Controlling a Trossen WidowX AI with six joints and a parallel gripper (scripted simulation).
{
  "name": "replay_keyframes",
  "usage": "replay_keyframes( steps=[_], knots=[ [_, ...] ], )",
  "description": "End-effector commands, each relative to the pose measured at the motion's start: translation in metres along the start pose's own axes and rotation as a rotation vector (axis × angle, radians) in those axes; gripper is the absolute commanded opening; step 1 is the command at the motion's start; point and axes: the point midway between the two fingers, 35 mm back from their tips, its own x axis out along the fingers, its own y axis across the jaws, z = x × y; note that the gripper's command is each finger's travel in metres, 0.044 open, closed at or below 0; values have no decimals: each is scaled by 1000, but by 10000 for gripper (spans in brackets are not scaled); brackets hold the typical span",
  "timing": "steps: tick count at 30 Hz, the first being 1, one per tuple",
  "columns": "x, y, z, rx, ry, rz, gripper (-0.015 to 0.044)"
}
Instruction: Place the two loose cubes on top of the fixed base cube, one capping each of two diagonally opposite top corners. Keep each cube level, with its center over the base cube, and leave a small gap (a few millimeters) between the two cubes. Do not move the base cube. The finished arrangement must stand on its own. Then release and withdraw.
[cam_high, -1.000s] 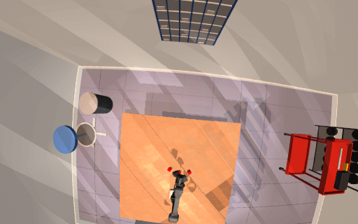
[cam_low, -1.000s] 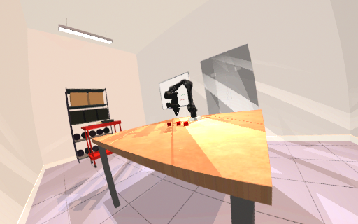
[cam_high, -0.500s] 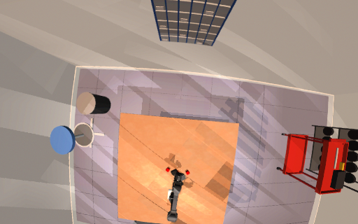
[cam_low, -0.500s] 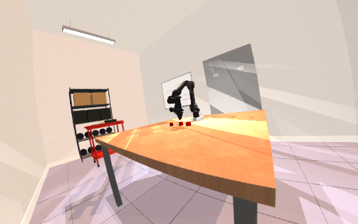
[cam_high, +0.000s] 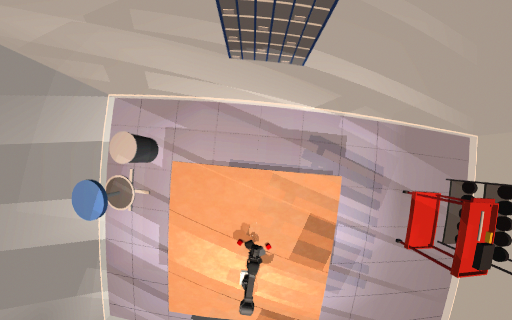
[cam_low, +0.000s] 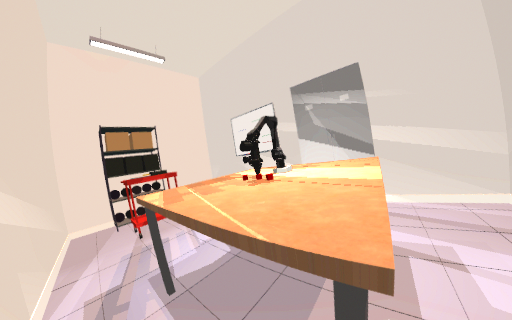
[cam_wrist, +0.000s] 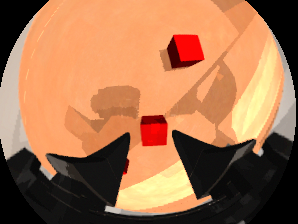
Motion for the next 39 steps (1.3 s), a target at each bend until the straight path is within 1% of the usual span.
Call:
replay_keyframes(
  steps=[1, 6, 12, 18, 39],
  knots=[
    [10, -3, -2, 2, 7, -16, 265],
    [16, -4, -2, 2, 7, -16, 265],
    [16, -4, -2, 2, 7, -16, 107],
    [12, -3, -1, 2, 7, -16, 105],
    [-53, 4, 2, 2, 6, -16, 105]
  ],
)
